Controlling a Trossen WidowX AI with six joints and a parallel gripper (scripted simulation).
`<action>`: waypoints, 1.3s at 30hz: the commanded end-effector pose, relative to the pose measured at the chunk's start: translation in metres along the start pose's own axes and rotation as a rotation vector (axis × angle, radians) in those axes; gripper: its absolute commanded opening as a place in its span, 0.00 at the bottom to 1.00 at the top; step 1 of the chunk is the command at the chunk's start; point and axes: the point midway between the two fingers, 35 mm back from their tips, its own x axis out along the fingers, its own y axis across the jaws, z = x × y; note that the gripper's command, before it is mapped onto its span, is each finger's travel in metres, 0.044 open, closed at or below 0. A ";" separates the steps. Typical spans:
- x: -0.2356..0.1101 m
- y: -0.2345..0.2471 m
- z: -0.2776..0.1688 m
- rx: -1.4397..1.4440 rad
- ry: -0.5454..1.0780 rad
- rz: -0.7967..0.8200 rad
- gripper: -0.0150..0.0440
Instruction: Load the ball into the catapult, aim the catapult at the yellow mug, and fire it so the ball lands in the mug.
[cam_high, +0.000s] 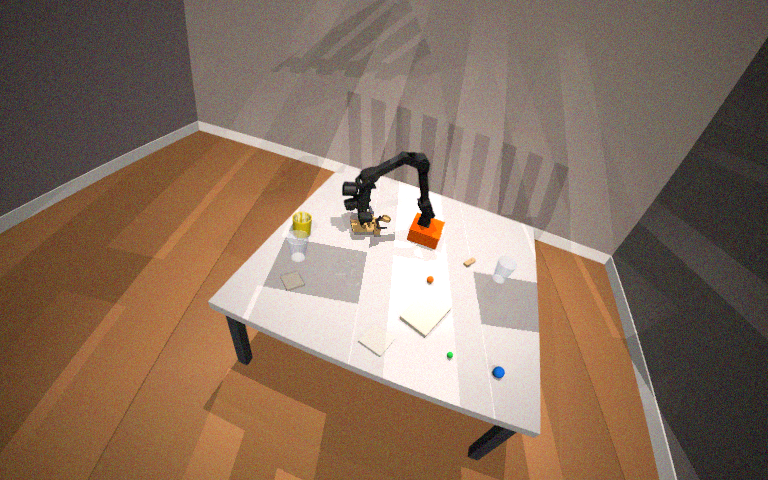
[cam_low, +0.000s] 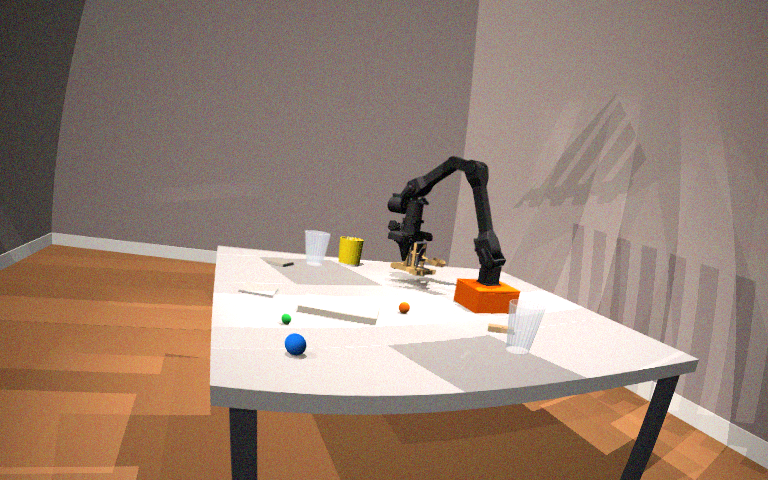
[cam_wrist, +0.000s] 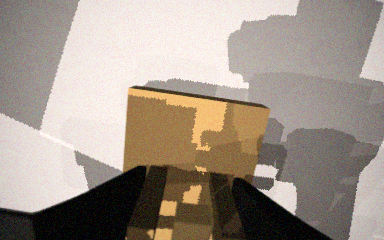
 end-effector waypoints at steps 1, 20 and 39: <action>-0.003 -0.002 0.004 0.017 -0.008 0.000 0.25; 0.025 -0.003 0.005 0.018 -0.008 0.000 0.25; 0.042 -0.003 0.005 0.014 -0.008 0.000 0.25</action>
